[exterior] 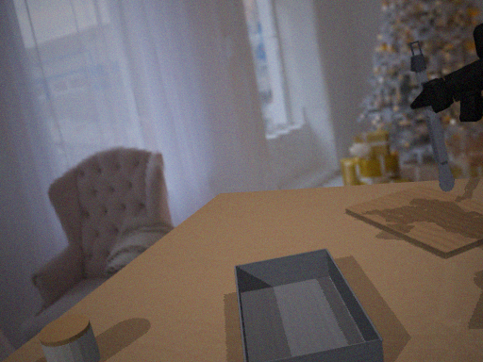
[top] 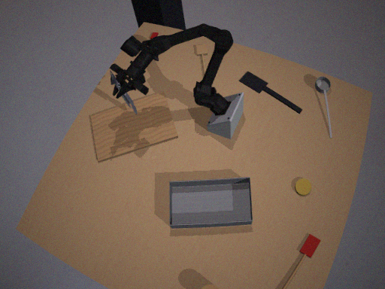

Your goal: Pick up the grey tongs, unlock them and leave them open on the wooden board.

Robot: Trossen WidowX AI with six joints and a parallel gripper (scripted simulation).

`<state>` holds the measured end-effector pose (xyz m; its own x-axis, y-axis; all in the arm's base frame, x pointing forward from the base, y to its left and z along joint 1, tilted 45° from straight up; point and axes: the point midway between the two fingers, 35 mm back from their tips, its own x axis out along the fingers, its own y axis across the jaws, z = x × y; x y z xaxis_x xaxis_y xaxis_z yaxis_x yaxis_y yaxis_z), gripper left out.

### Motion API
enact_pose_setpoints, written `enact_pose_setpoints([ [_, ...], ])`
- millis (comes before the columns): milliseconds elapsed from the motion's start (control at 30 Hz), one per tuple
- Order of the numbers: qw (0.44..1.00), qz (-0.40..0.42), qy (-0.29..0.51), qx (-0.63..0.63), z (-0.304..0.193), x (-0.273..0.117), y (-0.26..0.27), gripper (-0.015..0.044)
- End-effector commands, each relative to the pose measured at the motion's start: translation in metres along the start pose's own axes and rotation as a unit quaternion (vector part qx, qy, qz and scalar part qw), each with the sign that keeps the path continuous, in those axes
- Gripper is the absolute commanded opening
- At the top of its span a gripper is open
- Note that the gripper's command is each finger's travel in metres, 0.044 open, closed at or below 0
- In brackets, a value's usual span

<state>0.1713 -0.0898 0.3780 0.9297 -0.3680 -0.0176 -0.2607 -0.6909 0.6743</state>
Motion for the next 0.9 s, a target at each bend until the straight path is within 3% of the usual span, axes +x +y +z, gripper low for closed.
enact_pose_setpoints([
  [0, 1.000, -0.002, 0.004, -0.002, -0.001, 0.000, -0.001, -0.0150],
  [333, 0.999, -0.014, -0.034, 0.025, 0.007, 0.009, 0.002, -0.0150],
  [867, 0.970, -0.047, -0.206, 0.119, 0.039, 0.034, 0.001, -0.0150],
])
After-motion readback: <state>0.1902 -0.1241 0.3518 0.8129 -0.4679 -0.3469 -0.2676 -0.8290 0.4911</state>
